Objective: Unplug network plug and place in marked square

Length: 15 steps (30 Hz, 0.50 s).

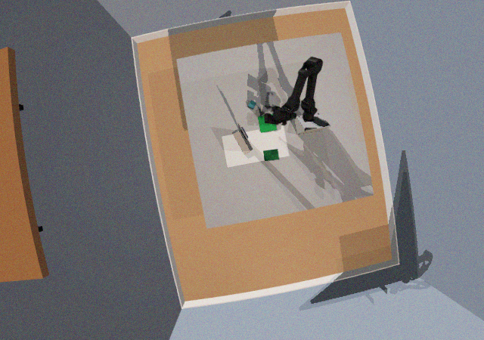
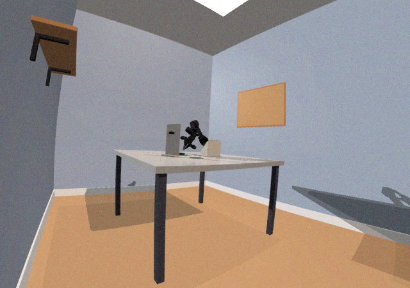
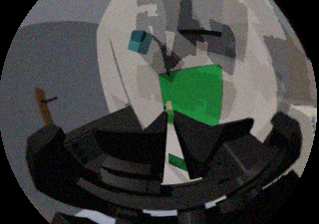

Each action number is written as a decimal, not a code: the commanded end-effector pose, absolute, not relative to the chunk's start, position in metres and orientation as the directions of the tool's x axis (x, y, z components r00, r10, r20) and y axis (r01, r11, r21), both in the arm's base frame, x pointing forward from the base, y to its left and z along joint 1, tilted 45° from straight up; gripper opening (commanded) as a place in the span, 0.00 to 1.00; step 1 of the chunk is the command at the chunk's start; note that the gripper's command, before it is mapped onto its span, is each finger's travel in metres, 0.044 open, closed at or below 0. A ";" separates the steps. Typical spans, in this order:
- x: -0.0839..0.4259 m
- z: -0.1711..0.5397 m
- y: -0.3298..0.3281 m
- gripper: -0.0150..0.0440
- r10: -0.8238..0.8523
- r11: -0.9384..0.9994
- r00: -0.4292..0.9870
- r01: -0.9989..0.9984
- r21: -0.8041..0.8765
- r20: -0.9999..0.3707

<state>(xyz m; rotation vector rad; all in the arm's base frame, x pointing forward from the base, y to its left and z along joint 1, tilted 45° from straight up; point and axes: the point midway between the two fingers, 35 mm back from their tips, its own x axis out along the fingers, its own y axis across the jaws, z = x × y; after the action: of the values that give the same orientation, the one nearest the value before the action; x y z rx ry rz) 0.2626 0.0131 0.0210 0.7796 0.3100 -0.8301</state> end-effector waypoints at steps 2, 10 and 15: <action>0.261 0.014 0.008 0.25 -0.544 0.427 0.645 0.764 0.484 -0.537; 0.261 0.009 0.003 0.25 -0.544 0.427 0.645 0.764 0.484 -0.537; 0.262 0.006 -0.001 0.25 -0.544 0.428 0.645 0.763 0.484 -0.537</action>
<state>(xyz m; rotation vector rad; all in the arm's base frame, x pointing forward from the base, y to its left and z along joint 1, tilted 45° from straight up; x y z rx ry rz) 0.2643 0.0030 0.0105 0.7791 0.3103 -0.8302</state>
